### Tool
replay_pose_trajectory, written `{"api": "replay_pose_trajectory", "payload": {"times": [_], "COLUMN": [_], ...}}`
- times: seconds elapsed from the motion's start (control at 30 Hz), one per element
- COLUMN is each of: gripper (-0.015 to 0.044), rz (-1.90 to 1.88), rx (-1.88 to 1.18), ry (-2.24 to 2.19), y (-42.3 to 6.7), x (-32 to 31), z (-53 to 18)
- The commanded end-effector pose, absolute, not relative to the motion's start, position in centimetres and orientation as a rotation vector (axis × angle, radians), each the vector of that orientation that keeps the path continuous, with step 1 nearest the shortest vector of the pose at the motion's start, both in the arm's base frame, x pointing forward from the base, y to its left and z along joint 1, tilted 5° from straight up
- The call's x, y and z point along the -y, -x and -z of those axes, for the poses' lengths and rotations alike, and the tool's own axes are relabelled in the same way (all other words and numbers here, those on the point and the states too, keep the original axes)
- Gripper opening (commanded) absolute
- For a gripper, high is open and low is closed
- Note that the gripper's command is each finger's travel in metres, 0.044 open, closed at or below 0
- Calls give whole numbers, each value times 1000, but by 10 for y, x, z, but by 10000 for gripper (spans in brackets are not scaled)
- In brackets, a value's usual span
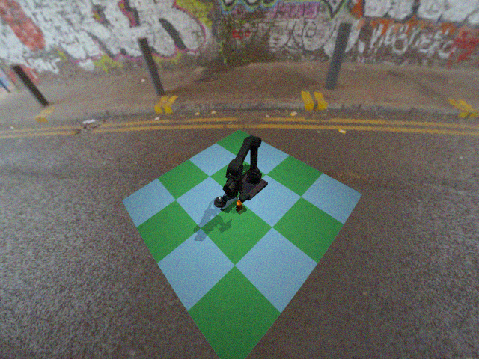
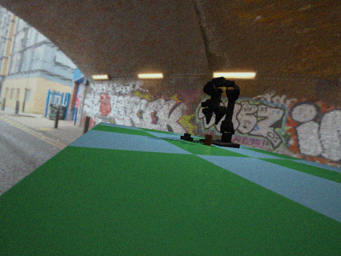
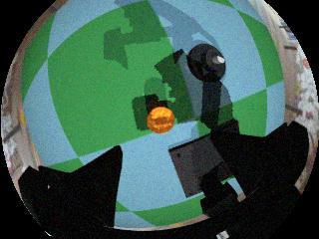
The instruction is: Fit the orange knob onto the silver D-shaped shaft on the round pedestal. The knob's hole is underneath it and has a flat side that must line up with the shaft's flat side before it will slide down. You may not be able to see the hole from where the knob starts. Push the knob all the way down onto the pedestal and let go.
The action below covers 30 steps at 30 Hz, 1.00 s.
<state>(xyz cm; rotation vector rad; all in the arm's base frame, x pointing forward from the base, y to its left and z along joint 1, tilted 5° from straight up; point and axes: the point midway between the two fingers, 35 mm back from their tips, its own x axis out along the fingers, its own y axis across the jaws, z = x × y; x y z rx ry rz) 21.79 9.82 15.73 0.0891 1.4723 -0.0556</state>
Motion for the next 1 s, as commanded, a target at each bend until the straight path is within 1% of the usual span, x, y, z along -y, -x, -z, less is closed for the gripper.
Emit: {"api": "replay_pose_trajectory", "payload": {"times": [0.0,0.33,0.47,0.97], "gripper": [440,440,440,440], "rz": [389,389,390,390], "rx": [-1426,-1426,-1426,-1426], "ry": [-458,-458,-458,-457], "y": [-220,-220,-222,-225], "x": [-98,-98,-97,-98], "z": [-157,-155,-128,-105]}}
